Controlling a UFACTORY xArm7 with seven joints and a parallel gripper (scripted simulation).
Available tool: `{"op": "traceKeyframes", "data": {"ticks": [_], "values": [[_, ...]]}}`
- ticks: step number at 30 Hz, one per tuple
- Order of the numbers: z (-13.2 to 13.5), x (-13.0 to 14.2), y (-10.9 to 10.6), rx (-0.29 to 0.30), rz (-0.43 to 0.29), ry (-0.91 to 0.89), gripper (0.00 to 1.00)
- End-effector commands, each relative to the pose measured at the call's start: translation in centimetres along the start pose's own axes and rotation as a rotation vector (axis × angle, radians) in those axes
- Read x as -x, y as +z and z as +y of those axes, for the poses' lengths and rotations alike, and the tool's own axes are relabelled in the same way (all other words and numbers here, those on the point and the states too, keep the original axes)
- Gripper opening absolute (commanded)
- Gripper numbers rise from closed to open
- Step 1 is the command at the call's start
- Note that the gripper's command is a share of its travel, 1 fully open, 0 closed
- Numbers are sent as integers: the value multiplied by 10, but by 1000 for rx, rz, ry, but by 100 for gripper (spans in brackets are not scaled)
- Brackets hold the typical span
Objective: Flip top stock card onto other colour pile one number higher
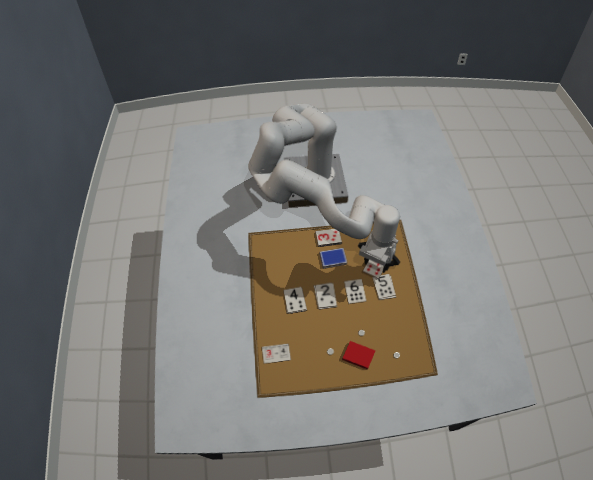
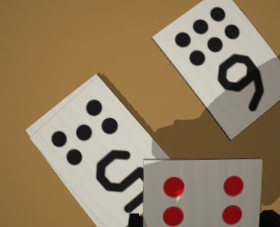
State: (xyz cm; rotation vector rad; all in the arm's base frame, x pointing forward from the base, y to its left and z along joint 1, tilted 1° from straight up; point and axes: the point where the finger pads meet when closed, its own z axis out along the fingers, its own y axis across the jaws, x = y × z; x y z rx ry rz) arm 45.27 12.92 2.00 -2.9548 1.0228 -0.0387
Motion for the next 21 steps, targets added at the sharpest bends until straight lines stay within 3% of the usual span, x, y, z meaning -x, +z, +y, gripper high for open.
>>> {"op": "traceKeyframes", "data": {"ticks": [1, 12, 21], "values": [[-18, -12, -1, 11, -22, -216, 74], [-44, -30, -1, 7, -23, -545, 74], [-54, -36, -1, 6, -24, -666, 74]]}}
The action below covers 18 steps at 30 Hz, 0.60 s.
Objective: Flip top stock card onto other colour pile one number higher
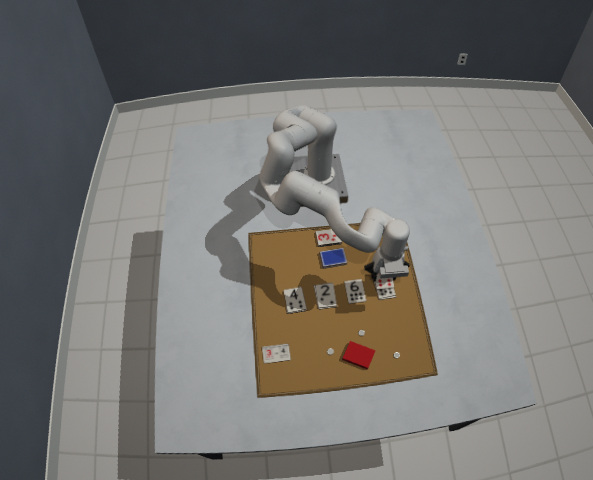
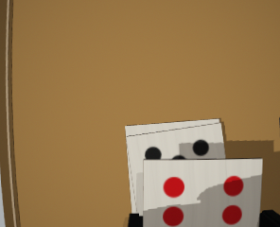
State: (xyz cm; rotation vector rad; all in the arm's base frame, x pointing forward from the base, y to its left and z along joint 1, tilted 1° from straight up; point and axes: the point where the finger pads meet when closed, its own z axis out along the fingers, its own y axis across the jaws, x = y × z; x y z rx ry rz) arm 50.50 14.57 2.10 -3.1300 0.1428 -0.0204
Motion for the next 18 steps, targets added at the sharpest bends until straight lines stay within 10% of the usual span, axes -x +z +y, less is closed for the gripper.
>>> {"op": "traceKeyframes", "data": {"ticks": [1, 18], "values": [[-5, -10, -2, 0, -9, -103, 74], [-6, -14, -2, 0, -9, -149, 74]]}}
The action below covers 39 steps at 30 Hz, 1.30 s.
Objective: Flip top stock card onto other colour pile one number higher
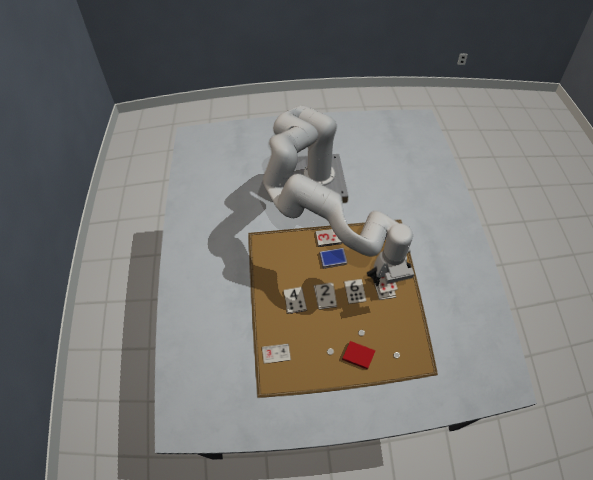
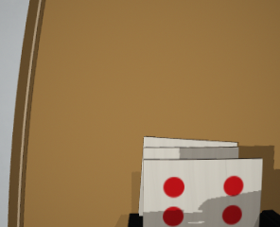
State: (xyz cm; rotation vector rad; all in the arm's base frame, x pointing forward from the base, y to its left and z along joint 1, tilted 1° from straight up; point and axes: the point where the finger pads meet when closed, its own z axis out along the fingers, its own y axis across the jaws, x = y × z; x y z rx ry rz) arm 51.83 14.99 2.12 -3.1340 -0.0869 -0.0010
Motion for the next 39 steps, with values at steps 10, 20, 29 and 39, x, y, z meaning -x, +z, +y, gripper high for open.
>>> {"op": "traceKeyframes", "data": {"ticks": [10, 20, 29, 39], "values": [[-1, -1, -2, -1, 4, -2, 74], [-1, -1, -2, -1, 4, -2, 74], [-1, -2, 0, -1, 4, -2, 74], [0, -2, 15, -1, 4, -2, 74]]}}
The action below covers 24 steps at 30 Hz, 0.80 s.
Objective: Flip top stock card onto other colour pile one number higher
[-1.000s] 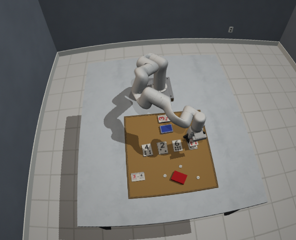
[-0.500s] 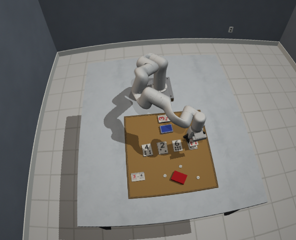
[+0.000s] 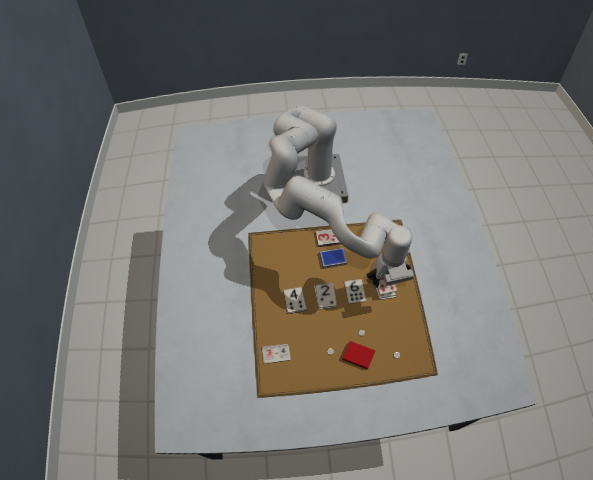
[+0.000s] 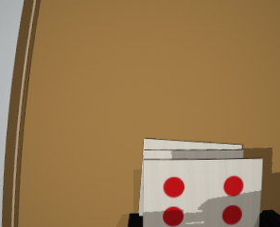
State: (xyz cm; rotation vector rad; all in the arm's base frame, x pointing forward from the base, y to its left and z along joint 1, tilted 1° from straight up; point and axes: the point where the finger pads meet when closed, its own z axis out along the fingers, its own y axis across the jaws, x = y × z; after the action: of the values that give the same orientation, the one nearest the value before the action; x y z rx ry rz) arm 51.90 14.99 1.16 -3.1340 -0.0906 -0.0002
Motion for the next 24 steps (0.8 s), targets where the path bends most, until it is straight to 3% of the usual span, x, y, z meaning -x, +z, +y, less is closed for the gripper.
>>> {"op": "traceKeyframes", "data": {"ticks": [1, 24], "values": [[-1, -2, 8, -1, 4, 0, 74], [0, -3, 20, -1, 4, 0, 74]]}}
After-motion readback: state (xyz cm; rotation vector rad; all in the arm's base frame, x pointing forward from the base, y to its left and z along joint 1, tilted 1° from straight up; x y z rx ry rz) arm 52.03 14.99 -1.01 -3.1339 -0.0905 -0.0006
